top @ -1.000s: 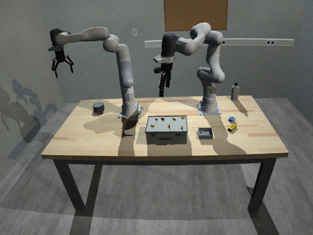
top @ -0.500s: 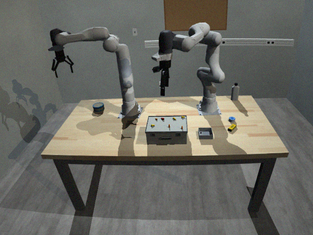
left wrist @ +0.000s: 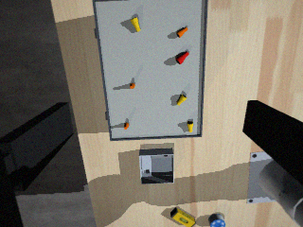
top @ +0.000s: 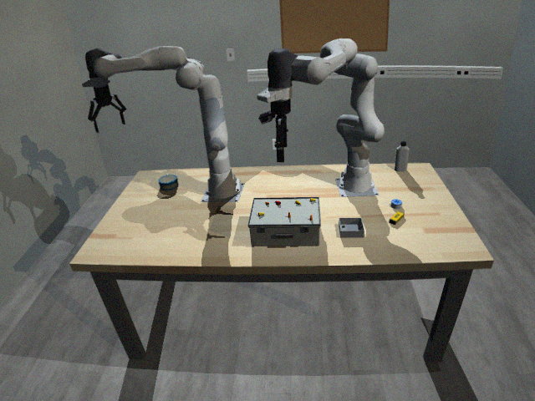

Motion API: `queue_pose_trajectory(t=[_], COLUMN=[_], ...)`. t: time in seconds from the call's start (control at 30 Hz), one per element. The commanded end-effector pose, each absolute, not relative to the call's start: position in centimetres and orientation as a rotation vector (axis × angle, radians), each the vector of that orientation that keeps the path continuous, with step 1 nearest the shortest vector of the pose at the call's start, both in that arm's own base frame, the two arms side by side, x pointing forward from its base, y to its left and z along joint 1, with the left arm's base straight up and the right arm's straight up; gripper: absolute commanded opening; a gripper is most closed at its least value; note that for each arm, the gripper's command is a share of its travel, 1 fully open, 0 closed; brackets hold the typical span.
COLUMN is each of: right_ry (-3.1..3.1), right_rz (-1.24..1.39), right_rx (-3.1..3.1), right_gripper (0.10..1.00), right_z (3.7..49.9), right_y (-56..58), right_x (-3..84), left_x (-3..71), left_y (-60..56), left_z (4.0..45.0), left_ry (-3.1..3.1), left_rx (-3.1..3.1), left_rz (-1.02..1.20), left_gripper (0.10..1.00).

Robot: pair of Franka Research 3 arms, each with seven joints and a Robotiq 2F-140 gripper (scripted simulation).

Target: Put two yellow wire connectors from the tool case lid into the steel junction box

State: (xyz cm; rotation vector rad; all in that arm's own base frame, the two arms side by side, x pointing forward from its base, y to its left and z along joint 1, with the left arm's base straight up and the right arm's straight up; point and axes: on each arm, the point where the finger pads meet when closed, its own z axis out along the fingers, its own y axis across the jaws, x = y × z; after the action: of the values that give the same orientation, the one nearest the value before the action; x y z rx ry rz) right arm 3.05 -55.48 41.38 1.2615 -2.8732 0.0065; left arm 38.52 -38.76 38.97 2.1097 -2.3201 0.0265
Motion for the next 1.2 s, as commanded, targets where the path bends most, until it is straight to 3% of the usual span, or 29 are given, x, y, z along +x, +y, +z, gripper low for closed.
queue_pose_trajectory(t=[0.0,0.5,0.53,1.17], right_ry=[-2.873,-2.873,-2.873,-2.873], right_rz=[0.007,0.007,0.007,0.007], right_rx=[1.261,1.261,1.261,1.261], right_gripper=[1.0,1.0,1.0,1.0], right_z=[41.39,41.39,41.39,41.39], right_y=[-55.48,-55.48,-55.48,-55.48], right_x=[3.05,3.05,3.05,3.05], left_x=[38.47,38.47,38.47,38.47], left_y=[-38.54,-38.54,-38.54,-38.54], left_z=[38.85,38.85,38.85,38.85], left_ry=[-2.278,-2.278,-2.278,-2.278], left_rx=[2.163,2.163,2.163,2.163], left_rz=[0.01,0.01,0.01,0.01], left_gripper=[1.0,1.0,0.099,0.099])
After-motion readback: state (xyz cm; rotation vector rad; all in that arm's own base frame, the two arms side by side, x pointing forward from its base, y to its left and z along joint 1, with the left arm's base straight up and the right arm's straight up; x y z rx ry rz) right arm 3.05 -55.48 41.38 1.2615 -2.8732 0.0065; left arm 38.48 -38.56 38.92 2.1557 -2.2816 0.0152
